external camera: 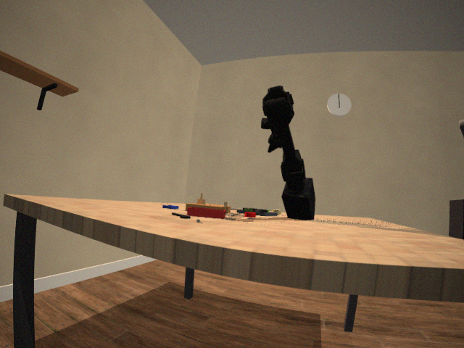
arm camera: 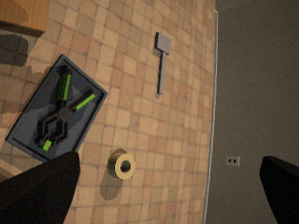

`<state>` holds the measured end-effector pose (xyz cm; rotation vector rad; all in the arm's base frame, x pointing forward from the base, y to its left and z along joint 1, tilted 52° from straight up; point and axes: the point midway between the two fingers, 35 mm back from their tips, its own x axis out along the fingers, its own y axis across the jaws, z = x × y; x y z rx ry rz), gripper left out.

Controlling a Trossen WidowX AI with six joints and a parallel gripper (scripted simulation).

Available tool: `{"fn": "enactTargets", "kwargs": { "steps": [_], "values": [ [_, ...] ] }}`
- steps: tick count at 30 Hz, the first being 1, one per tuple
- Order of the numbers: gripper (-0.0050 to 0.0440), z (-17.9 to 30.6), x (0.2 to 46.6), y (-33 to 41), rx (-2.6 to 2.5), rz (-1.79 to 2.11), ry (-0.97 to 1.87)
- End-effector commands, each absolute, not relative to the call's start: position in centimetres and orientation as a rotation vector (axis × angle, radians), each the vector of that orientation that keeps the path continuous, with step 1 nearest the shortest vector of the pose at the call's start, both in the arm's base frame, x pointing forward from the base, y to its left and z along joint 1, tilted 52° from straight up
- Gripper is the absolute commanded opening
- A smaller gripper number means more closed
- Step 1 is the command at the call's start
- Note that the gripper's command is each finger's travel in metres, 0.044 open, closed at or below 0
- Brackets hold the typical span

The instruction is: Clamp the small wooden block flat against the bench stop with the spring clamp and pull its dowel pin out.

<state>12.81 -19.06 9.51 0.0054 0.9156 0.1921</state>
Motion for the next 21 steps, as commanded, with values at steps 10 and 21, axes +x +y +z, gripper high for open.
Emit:
{"fn": "enactTargets", "kwargs": {
  "steps": [10, 21],
  "values": [
    [0.0400, 9.51, 12.81, -19.06, 0.005, 0.192, 0.916],
    [0.0440, 9.55, 13.24, -18.99, 0.015, 0.206, 0.915]
  ]
}}
